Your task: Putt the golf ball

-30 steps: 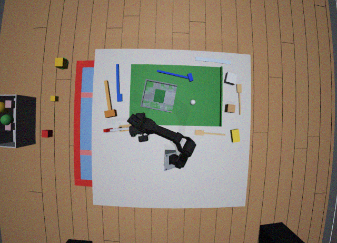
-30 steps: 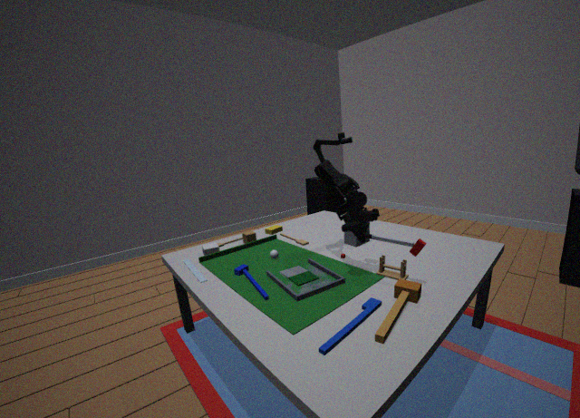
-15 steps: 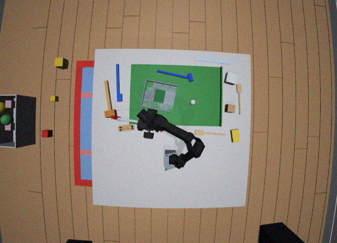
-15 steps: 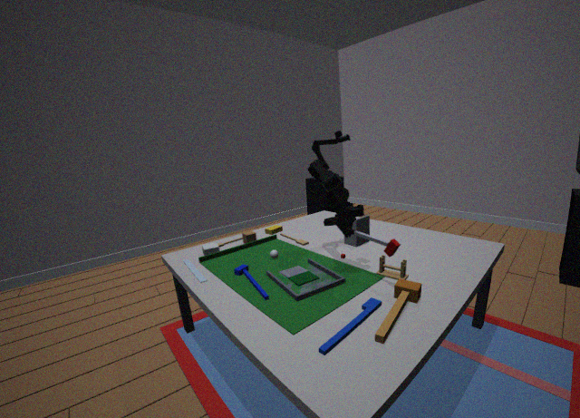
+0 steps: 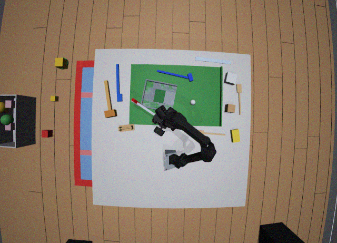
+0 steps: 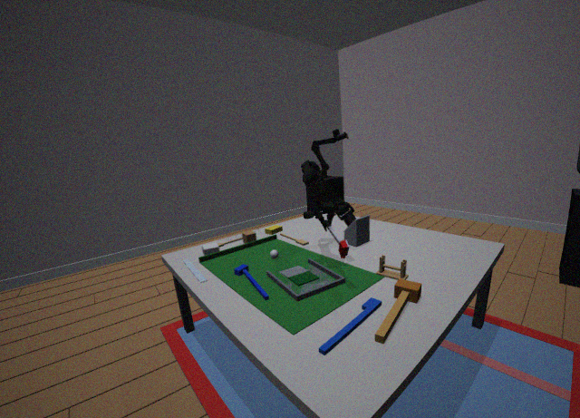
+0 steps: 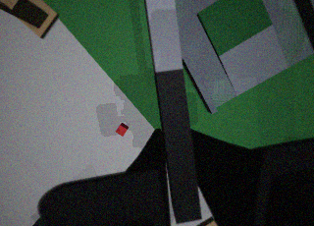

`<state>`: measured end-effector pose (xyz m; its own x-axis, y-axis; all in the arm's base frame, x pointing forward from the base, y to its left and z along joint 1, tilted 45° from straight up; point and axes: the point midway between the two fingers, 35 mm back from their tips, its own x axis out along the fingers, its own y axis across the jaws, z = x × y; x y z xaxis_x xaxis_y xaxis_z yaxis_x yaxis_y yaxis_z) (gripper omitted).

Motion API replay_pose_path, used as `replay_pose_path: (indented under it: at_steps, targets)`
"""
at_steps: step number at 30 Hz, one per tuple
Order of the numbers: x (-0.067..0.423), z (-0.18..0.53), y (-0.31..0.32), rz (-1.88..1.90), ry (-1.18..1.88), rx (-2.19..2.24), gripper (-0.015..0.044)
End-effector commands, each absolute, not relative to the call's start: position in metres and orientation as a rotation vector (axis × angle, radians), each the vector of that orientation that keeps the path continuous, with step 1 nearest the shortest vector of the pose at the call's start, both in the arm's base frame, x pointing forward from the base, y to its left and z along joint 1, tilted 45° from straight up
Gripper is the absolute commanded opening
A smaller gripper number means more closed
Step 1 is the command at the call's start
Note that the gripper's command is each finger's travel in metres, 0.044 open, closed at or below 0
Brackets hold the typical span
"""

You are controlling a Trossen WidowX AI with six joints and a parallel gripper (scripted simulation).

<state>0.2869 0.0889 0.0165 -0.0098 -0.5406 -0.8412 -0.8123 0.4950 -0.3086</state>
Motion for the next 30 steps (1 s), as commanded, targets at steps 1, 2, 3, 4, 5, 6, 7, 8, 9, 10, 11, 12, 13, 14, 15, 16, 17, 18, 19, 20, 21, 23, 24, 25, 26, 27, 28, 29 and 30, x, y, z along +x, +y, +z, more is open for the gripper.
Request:
replay_pose_path:
  at_steps: [1, 2, 3, 4, 5, 6, 7, 8, 9, 10, 11, 12, 13, 14, 15, 16, 17, 18, 19, 20, 21, 23, 24, 25, 26, 27, 28, 29, 30]
  targets:
    - [0.285, 0.037, 0.071, 0.202, 1.672, -1.096, 0.0000]
    - [0.285, 0.042, 0.066, 0.173, 1.670, -1.078, 0.0000]
    - [0.284, 0.047, 0.061, 0.145, 1.668, -1.060, 0.0000]
    - [0.283, 0.052, 0.057, 0.116, 1.665, -1.042, 0.0000]
    - [0.282, 0.056, 0.052, 0.088, 1.663, -1.023, 0.0000]
    - [0.281, 0.061, 0.047, 0.060, 1.660, -1.005, 0.0000]
    - [0.280, 0.065, 0.043, 0.032, 1.656, -0.987, 0.0000]
    - [0.279, 0.070, 0.038, 0.004, 1.653, -0.968, 0.0000]
    - [0.278, 0.074, 0.034, -0.024, 1.649, -0.950, 0.0000]
    - [0.276, 0.079, 0.029, -0.052, 1.645, -0.931, 0.0000]
    - [0.275, 0.083, 0.024, -0.080, 1.640, -0.913, 0.0000]
    - [0.273, 0.088, 0.020, -0.108, 1.636, -0.895, 0.0000]
    - [0.271, 0.092, 0.015, -0.136, 1.631, -0.876, 0.0000]
    - [0.269, 0.096, 0.011, -0.163, 1.625, -0.858, 0.0000]
    - [0.267, 0.100, 0.006, -0.191, 1.620, -0.839, 0.0000]
    - [0.265, 0.104, 0.002, -0.218, 1.614, -0.821, 0.0000]
    - [0.263, 0.108, -0.003, -0.246, 1.608, -0.802, 0.0000]
    - [0.260, 0.112, -0.007, -0.273, 1.601, -0.784, 0.0000]
    - [0.258, 0.116, -0.011, -0.300, 1.595, -0.766, 0.0000]
    - [0.255, 0.120, -0.016, -0.328, 1.588, -0.747, 0.0000]
    - [0.252, 0.124, -0.020, -0.355, 1.580, -0.729, 0.0000]
    - [0.247, 0.131, -0.028, -0.405, 1.566, -0.694, 0.0000]
    - [0.244, 0.135, -0.032, -0.430, 1.559, -0.677, 0.0000]
    - [0.241, 0.138, -0.036, -0.456, 1.551, -0.659, 0.0000]
    - [0.238, 0.141, -0.040, -0.481, 1.543, -0.642, 0.0000]
    - [0.235, 0.145, -0.043, -0.506, 1.535, -0.624, 0.0000]
    - [0.231, 0.148, -0.047, -0.530, 1.526, -0.607, 0.0000]
    - [0.228, 0.151, -0.051, -0.555, 1.518, -0.590, 0.0000]
    - [0.225, 0.154, -0.054, -0.580, 1.509, -0.572, 0.0000]
